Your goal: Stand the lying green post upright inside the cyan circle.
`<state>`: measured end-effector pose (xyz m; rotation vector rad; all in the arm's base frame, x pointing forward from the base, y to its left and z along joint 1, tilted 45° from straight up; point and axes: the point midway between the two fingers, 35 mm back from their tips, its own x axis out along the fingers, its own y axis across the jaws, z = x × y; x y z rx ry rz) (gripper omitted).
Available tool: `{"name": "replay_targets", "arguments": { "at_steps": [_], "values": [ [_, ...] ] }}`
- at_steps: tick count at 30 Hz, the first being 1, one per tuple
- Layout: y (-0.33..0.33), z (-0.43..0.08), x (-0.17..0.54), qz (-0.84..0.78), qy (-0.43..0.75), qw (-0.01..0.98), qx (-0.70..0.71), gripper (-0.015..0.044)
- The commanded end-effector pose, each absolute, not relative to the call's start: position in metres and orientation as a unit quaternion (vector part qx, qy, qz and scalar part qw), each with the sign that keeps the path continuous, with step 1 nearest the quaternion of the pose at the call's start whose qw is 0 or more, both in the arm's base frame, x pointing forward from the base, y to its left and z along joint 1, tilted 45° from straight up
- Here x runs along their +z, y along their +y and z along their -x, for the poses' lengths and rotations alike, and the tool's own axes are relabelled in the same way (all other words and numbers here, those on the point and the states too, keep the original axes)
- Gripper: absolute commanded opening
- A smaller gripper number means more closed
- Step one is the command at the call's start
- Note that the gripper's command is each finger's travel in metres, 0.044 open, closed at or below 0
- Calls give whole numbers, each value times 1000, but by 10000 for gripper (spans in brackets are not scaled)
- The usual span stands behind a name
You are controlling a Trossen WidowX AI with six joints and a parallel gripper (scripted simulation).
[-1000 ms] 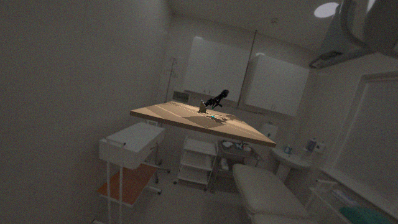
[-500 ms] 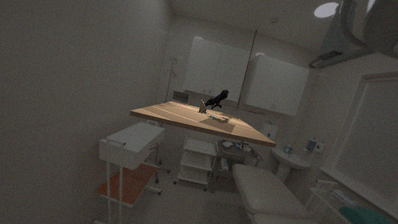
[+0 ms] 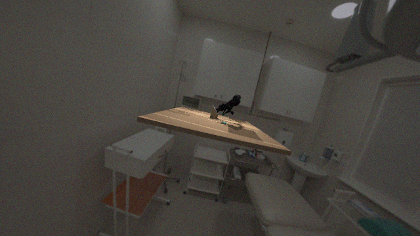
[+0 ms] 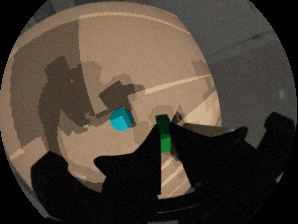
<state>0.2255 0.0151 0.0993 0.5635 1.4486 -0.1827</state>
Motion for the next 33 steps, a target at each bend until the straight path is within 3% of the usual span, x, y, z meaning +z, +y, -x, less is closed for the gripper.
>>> {"name": "replay_targets", "arguments": {
  "at_steps": [1,33],
  "values": [
    [14,-224,97,-249,648,713,-94,23],
    [14,-225,93,-212,591,764,-151,23]
  ]
}}
